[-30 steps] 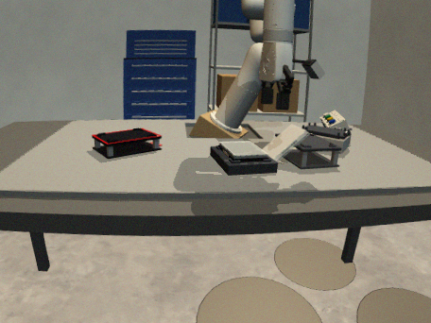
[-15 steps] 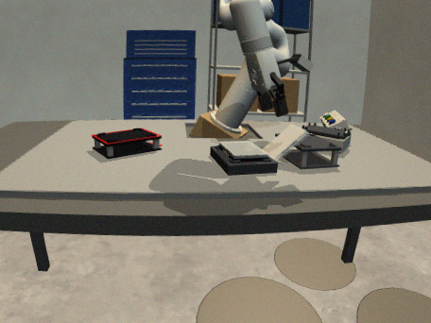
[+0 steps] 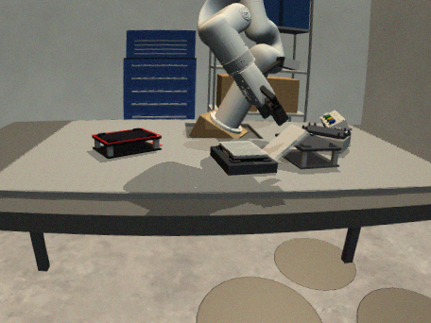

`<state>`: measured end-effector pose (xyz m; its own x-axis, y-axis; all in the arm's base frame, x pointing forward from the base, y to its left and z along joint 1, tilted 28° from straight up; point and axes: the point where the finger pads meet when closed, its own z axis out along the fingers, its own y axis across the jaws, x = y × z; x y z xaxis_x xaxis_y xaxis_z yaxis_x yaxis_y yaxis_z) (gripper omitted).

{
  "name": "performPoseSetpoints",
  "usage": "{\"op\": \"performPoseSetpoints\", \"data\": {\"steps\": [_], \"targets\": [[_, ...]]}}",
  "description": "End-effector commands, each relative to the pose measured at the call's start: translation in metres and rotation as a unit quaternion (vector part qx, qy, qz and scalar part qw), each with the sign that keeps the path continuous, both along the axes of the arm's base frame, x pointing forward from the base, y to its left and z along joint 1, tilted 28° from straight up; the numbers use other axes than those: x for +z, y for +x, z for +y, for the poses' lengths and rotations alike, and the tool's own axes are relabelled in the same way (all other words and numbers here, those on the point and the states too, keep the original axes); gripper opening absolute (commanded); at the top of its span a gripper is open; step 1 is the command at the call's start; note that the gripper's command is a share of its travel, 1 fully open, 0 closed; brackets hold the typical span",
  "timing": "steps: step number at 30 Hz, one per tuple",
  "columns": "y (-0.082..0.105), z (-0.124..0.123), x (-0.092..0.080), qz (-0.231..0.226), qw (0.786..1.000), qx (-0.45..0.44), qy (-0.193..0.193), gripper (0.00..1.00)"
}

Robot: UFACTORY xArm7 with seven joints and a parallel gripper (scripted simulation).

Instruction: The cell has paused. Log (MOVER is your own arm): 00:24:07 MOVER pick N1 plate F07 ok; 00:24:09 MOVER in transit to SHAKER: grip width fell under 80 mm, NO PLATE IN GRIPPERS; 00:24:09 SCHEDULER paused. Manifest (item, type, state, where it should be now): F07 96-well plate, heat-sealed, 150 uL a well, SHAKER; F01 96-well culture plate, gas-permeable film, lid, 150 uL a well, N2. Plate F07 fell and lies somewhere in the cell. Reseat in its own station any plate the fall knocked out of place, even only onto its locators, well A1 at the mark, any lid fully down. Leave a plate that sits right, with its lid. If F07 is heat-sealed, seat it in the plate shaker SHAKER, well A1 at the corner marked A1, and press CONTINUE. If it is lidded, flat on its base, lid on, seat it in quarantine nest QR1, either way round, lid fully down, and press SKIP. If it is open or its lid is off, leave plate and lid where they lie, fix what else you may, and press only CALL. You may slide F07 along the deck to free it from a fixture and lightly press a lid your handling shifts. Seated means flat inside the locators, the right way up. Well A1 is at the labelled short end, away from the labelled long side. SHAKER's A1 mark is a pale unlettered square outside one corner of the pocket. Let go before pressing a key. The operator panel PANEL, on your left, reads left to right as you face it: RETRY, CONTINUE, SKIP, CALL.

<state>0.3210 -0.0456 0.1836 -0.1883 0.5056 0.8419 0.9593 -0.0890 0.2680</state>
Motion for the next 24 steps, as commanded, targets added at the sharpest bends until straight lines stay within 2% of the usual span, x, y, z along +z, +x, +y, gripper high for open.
{"op": "performPoseSetpoints", "data": {"steps": [1, 24], "targets": [[0.003, 0.002, -0.003, -0.001, 1.0, 0.012, 0.016, 1.0], [0.01, 0.014, -0.027, -0.001, 1.0, 0.012, 0.016, 1.0]]}}
